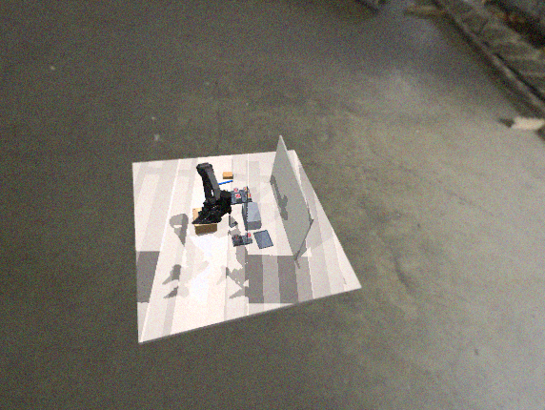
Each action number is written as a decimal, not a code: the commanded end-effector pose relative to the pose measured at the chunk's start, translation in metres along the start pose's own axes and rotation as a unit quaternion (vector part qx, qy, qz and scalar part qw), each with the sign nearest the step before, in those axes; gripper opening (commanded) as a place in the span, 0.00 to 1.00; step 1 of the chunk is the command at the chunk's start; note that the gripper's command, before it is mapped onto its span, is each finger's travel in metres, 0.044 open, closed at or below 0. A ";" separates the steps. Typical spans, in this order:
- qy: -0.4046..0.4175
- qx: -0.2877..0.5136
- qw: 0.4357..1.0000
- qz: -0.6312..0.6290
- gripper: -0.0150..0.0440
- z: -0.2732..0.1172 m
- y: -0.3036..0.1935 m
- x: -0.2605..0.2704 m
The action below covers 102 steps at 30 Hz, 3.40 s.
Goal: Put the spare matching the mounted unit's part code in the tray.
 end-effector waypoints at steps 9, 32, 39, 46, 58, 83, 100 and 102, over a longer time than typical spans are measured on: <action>0.017 0.019 1.000 -0.012 1.00 -0.003 -0.005 0.005; 0.468 0.424 0.627 -0.455 1.00 -0.221 -0.102 0.065; 0.562 0.462 0.397 -0.560 1.00 -0.304 -0.097 0.038; 0.614 0.457 0.137 -0.629 1.00 -0.377 -0.069 -0.010; 0.613 0.422 -0.098 -0.661 1.00 -0.426 -0.027 -0.064; 0.336 0.657 0.231 -0.634 1.00 -0.253 -0.103 -0.057; 0.143 0.721 0.399 -0.548 0.78 -0.172 -0.137 -0.120; 0.143 0.721 0.399 -0.548 0.76 -0.174 -0.144 -0.127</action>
Point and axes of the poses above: the point midway between the two fingers, 35 mm back from their tips, its own z axis out along the fingers, its own x axis across the jaws, y = z × x, the point moved 9 cm from there along -z, back along the fingers, and after that the axes turned 3 degrees about -z, right-handed, at the moved point
